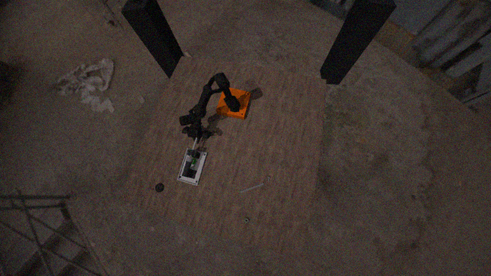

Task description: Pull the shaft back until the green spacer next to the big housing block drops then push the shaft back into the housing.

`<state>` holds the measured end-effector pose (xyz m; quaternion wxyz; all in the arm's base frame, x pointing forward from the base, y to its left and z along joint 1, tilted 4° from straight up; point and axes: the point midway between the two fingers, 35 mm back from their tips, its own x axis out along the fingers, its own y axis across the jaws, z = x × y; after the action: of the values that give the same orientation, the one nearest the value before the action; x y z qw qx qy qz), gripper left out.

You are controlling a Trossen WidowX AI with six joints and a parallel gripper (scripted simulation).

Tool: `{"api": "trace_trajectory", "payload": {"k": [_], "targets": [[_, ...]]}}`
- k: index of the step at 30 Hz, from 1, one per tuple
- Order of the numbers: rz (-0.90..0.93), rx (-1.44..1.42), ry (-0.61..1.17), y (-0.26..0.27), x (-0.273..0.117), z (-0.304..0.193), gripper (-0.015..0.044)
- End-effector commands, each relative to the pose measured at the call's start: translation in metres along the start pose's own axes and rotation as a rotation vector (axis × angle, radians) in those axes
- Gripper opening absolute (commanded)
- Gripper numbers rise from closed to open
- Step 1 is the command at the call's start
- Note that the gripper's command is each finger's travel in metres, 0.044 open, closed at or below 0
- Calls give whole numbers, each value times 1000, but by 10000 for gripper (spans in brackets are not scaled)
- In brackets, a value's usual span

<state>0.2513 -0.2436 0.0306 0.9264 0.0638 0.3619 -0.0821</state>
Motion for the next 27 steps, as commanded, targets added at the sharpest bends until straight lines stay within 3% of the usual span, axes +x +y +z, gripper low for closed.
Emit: {"api": "trace_trajectory", "payload": {"k": [1, 27], "targets": [[3, -12, -9, 1, 4, 7, 0], [3, -12, -9, 0, 1, 4, 0]]}}
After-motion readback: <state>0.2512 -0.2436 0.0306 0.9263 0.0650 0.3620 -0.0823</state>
